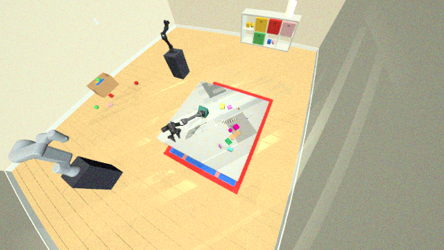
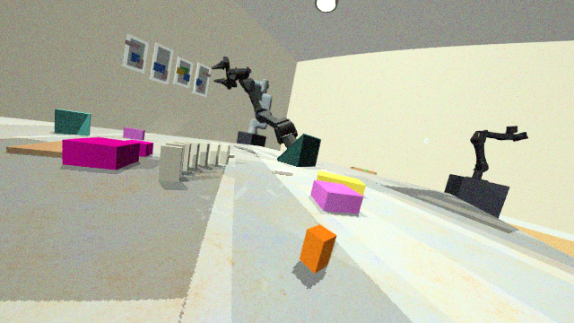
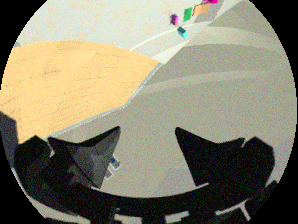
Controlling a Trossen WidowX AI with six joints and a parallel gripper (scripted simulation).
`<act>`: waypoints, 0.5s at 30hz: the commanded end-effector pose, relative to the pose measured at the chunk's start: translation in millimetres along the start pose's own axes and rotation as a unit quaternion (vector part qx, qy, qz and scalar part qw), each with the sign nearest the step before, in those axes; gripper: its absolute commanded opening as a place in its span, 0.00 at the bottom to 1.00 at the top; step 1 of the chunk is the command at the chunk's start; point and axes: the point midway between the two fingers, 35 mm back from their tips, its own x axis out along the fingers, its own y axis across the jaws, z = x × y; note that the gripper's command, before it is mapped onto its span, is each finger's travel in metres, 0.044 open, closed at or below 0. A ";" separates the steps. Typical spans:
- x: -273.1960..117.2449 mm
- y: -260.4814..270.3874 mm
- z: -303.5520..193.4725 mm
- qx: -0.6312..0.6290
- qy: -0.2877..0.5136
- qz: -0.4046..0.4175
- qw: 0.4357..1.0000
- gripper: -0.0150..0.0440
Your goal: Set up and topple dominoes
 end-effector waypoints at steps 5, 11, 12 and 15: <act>2.1 -31.2 1.2 -0.065 0.006 -0.006 0.998 1.00; 11.5 -112.0 19.0 -0.236 0.013 -0.027 0.971 1.00; 13.9 -124.3 23.3 -0.264 0.014 -0.031 0.964 1.00; 23.2 -164.2 42.6 -0.356 0.012 -0.047 0.933 1.00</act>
